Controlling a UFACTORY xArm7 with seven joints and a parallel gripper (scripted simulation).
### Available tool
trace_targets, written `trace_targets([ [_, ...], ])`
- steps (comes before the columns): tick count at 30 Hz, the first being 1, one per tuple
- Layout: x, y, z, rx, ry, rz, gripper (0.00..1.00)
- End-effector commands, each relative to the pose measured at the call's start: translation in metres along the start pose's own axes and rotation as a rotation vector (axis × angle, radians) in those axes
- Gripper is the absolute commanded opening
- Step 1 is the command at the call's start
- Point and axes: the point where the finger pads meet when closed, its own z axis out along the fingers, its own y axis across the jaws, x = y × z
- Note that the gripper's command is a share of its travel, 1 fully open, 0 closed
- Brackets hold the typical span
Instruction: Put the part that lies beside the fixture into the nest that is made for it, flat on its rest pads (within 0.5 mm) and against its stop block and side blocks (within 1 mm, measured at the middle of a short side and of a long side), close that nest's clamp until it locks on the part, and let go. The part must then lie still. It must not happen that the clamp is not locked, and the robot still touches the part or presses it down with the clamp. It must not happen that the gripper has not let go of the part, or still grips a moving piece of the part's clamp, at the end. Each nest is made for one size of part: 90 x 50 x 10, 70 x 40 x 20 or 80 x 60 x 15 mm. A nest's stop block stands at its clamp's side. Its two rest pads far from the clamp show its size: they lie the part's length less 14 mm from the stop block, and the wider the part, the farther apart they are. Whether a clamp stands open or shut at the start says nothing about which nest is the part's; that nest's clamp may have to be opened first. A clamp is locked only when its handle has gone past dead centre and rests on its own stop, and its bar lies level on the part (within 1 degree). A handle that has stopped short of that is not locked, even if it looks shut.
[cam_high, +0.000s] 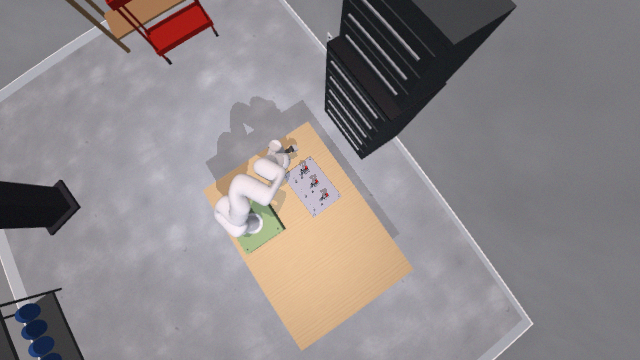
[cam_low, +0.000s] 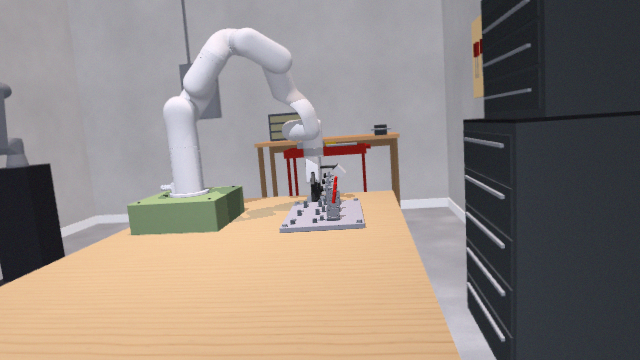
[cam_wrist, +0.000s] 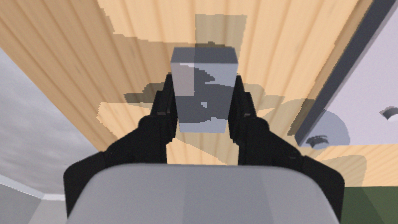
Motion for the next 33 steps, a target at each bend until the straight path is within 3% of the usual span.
trace_targets([
  [1, 0.001, -0.001, -0.002, 0.002, 0.003, 0.000, 0.00],
  [14, 0.001, -0.001, -0.014, 0.002, 0.003, 0.000, 0.00],
  [33, 0.001, -0.001, -0.076, 0.002, 0.003, 0.000, 0.00],
])
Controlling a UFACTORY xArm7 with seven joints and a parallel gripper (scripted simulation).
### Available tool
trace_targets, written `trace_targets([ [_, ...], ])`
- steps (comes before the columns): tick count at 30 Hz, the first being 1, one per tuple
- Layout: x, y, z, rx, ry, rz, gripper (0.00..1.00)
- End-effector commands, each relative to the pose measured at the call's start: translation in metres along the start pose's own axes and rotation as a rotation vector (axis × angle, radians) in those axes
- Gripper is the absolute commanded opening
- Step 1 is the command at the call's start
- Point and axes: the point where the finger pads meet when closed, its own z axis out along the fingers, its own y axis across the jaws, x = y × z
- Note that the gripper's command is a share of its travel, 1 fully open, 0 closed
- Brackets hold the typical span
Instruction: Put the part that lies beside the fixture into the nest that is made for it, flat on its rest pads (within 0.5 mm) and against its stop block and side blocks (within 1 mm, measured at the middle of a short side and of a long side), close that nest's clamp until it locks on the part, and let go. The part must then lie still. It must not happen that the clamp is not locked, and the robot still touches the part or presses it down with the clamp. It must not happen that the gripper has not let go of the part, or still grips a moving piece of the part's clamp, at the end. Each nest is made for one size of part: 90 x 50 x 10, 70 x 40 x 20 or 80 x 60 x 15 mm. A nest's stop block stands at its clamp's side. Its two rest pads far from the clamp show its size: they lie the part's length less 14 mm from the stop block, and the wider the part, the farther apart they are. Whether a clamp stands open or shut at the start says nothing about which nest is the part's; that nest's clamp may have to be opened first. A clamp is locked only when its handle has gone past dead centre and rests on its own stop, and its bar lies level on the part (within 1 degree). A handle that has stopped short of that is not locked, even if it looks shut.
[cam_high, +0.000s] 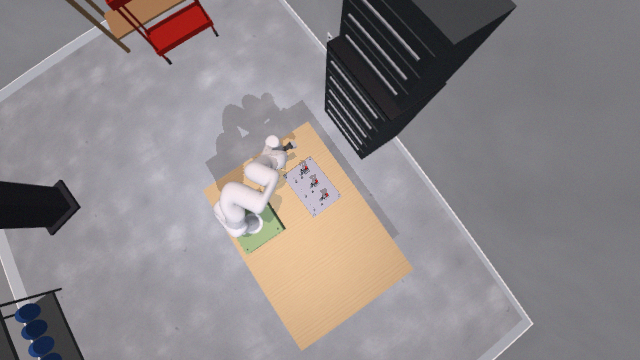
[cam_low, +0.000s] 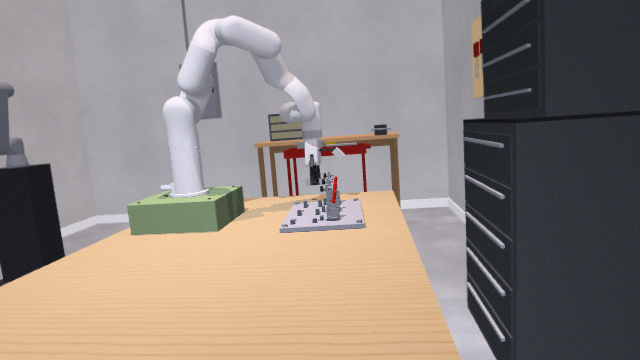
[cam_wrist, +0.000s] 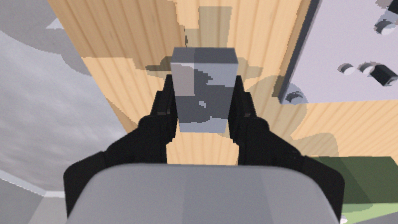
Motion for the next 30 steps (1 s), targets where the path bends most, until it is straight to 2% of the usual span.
trace_targets([
  [1, 0.001, 0.000, -0.016, 0.002, 0.001, 0.000, 0.00],
  [13, 0.001, 0.000, -0.051, 0.002, 0.001, 0.000, 0.00],
  [30, 0.001, 0.000, -0.057, 0.002, 0.001, 0.000, 0.00],
])
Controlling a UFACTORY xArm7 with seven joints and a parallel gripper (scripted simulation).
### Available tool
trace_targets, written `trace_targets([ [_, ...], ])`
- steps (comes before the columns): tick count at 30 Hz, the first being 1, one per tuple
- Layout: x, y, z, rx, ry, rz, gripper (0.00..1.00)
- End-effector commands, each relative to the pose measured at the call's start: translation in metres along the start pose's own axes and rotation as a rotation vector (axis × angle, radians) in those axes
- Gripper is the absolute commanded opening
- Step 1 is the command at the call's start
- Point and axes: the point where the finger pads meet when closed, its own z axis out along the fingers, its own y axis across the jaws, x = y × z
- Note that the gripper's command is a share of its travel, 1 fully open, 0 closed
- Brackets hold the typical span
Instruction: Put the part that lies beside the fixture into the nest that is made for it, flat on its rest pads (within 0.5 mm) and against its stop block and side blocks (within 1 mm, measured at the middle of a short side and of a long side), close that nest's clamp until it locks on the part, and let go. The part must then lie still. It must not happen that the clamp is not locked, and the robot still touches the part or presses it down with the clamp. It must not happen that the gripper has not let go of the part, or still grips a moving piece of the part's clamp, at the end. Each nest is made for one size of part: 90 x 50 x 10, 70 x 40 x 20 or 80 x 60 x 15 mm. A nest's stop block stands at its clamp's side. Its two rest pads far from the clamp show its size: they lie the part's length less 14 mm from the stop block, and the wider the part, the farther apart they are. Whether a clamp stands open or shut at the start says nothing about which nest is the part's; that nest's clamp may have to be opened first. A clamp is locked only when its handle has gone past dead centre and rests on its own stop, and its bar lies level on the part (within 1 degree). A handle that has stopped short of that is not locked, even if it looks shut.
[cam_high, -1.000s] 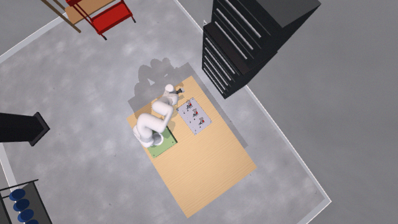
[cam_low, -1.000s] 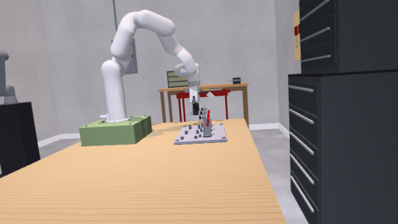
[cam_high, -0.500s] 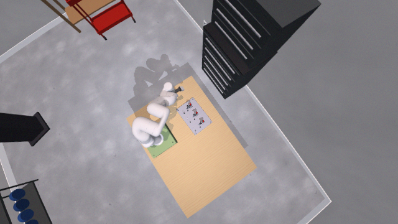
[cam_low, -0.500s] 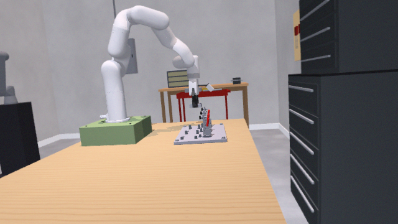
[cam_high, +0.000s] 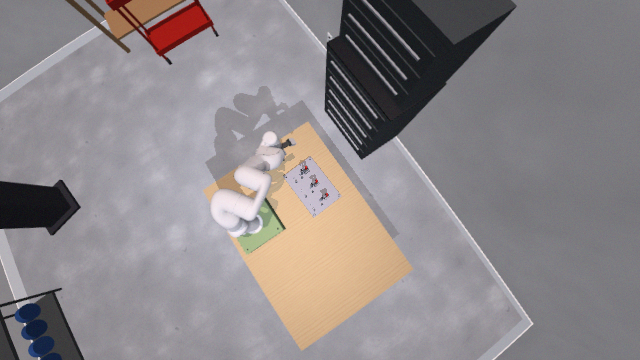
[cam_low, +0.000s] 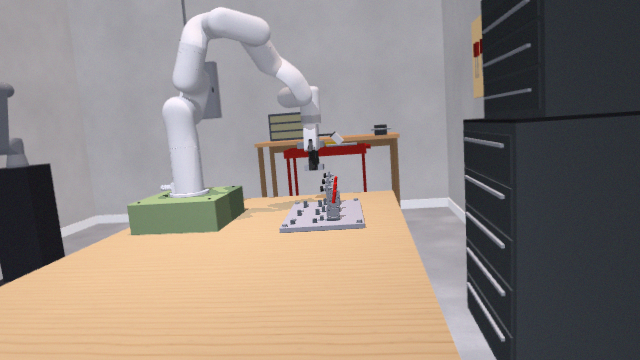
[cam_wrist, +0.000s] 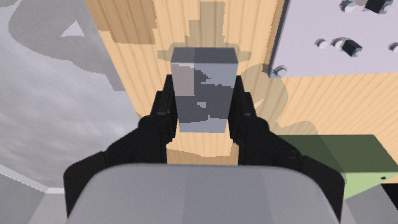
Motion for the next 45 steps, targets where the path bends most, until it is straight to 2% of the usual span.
trace_targets([
  [1, 0.0014, -0.0010, -0.0018, 0.002, 0.004, 0.000, 0.00],
  [10, 0.0014, -0.0010, -0.0018, 0.002, 0.004, -0.001, 0.00],
  [17, 0.0014, -0.0010, -0.0018, 0.002, 0.004, -0.086, 0.00],
  [45, -0.0011, -0.0008, 0.0065, 0.002, 0.004, -0.087, 0.00],
])
